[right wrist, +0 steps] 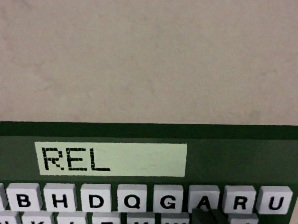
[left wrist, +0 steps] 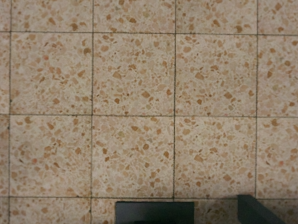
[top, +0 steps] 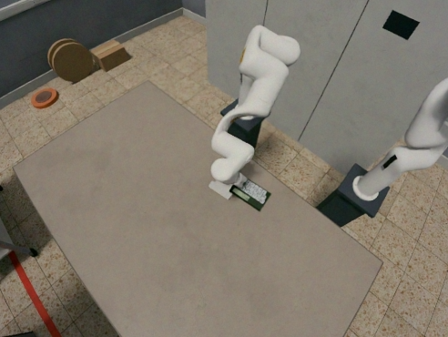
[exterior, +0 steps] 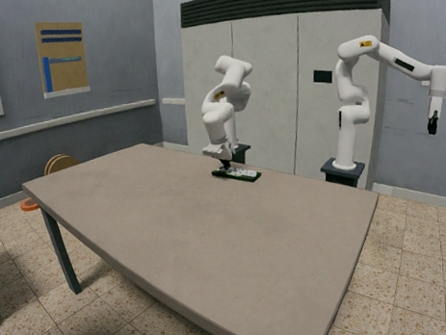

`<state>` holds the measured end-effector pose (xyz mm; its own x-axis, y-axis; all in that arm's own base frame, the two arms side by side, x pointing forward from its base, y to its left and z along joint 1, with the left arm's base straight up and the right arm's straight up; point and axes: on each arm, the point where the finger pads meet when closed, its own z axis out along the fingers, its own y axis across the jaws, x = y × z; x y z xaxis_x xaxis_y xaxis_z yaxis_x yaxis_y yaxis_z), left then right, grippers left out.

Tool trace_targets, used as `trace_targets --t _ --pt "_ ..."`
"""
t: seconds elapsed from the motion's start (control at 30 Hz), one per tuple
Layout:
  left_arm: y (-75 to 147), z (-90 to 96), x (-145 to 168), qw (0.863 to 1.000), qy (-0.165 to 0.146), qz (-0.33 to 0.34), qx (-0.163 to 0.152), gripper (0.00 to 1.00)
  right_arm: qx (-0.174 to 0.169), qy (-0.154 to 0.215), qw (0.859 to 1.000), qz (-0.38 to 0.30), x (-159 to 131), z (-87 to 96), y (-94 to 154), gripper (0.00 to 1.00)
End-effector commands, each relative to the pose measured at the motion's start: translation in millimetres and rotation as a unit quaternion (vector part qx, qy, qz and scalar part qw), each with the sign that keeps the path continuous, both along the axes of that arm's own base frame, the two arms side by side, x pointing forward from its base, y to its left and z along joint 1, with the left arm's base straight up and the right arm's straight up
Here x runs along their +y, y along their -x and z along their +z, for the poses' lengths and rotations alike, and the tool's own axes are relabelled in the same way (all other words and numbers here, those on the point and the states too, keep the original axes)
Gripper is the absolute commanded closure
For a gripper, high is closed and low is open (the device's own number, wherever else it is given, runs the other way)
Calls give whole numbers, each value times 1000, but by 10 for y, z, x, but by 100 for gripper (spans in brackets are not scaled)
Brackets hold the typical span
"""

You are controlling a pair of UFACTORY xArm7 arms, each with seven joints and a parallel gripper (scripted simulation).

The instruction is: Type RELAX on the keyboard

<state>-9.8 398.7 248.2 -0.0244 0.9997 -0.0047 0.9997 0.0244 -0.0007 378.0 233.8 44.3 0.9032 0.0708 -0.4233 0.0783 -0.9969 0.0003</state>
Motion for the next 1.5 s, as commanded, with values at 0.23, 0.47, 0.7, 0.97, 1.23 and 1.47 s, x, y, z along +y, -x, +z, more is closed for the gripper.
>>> trace_targets --t 0.23,0.47,0.7,0.97,1.23,1.47 --pt "-1 18 12 1000 -2 0 0 0 -2 -1 1000 0 5 -5 -18 100" --pt "-1 18 12 1000 -2 0 0 0 -2 -1 1000 0 5 -14 -18 100" --pt "-1 18 12 1000 -2 0 0 0 -2 -1 1000 0 5 -20 -18 100" --pt "-1 18 12 1000 -2 0 0 0 -2 -1 1000 0 5 -30 -18 100" --pt "-1 18 12 1000 -2 0 0 0 -2 -1 1000 0 5 -39 -18 100" --pt "-1 18 12 1000 -2 0 0 0 -2 -1 1000 0 5 -41 -18 100"
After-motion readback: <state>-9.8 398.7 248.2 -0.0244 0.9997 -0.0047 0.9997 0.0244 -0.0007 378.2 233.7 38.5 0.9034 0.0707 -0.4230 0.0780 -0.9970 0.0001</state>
